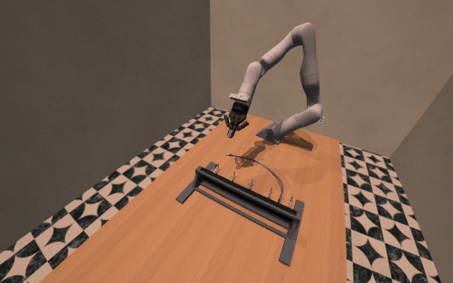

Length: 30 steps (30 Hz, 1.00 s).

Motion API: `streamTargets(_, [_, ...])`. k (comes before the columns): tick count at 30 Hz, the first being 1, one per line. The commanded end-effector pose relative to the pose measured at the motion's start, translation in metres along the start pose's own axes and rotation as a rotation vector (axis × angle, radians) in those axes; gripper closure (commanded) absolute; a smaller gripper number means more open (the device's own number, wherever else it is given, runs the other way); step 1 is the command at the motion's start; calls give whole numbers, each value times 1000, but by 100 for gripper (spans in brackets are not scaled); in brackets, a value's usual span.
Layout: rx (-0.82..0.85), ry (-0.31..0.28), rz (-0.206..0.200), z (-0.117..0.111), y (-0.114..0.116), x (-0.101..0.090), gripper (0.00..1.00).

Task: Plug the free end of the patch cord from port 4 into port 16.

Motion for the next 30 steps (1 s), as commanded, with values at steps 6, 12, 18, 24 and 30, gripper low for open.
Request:
streamTargets(6, [-9,-5,5,3,4,17,100])
streamTargets(12, [-10,-3,7,2,4,41,100])
streamTargets(18, [-10,-3,7,2,4,90,100])
streamTargets(24, [-9,-4,8,3,5,132,100])
streamTargets(30, [-9,-7,-4,4,1,142,100])
Point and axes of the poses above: the point where the finger pads meet when closed, its own x axis out along the fingers, its own y axis across the jaws, z = x × y, the point moved 6 cm from there along -x, back along the fingers, and after that the axes turned 6 degrees about -x, right-handed, at the moved point
